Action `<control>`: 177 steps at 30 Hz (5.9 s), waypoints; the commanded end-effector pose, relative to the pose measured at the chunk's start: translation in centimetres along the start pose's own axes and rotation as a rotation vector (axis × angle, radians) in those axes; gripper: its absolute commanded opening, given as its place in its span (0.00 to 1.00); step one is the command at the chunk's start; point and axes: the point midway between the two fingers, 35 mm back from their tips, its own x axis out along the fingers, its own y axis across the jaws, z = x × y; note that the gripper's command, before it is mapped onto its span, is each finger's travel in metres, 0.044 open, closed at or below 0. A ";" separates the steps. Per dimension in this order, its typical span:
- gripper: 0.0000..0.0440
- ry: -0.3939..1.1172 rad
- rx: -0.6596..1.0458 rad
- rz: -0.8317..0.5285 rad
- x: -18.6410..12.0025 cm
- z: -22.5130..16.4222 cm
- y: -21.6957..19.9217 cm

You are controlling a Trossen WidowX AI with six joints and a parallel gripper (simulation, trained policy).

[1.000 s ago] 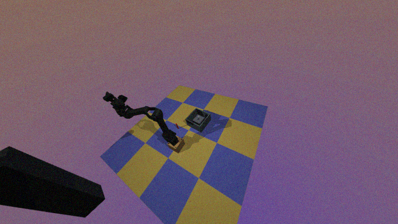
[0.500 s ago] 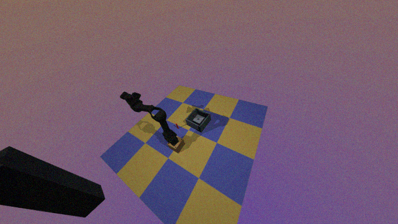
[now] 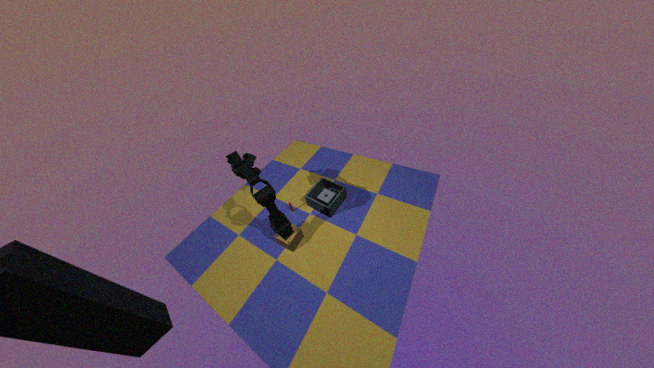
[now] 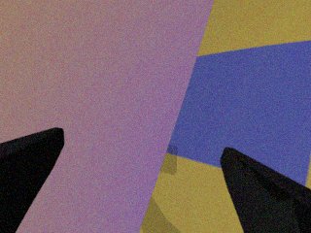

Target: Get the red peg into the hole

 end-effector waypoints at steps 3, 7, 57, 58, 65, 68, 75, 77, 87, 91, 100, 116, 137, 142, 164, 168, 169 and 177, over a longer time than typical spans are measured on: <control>1.00 0.041 0.038 -0.197 -0.3 1.5 -6.0; 1.00 0.069 0.083 -0.329 -0.9 2.2 -9.8; 1.00 0.244 0.699 -1.247 -6.7 -3.8 -33.4; 1.00 0.242 0.698 -1.246 -6.5 -4.0 -33.7; 1.00 0.228 0.684 -1.236 -5.3 -5.0 -35.9; 0.95 0.231 0.676 -1.235 -4.9 -5.4 -36.7; 0.54 0.254 0.676 -1.264 -4.5 -6.5 -38.1; 0.42 0.259 0.679 -1.276 -4.5 -6.6 -38.3; 0.00 0.269 0.672 -1.323 -4.1 -6.3 -38.4; 0.00 0.245 0.649 -1.312 -3.7 -5.0 -37.6; 0.00 0.187 0.621 -1.297 -4.1 -1.6 -35.5; 0.00 0.028 0.667 -1.308 -6.1 5.5 -33.2; 0.00 -0.165 0.777 -1.345 -10.0 14.0 -38.6; 0.00 -0.166 0.780 -1.346 -10.8 15.3 -40.7; 0.26 0.027 0.740 -1.274 -10.2 15.0 -48.0; 0.36 0.040 0.740 -1.262 -10.2 15.4 -48.8; 0.37 0.040 0.733 -1.257 -10.3 15.8 -48.8; 0.77 0.051 0.767 -1.227 -10.2 18.3 -48.8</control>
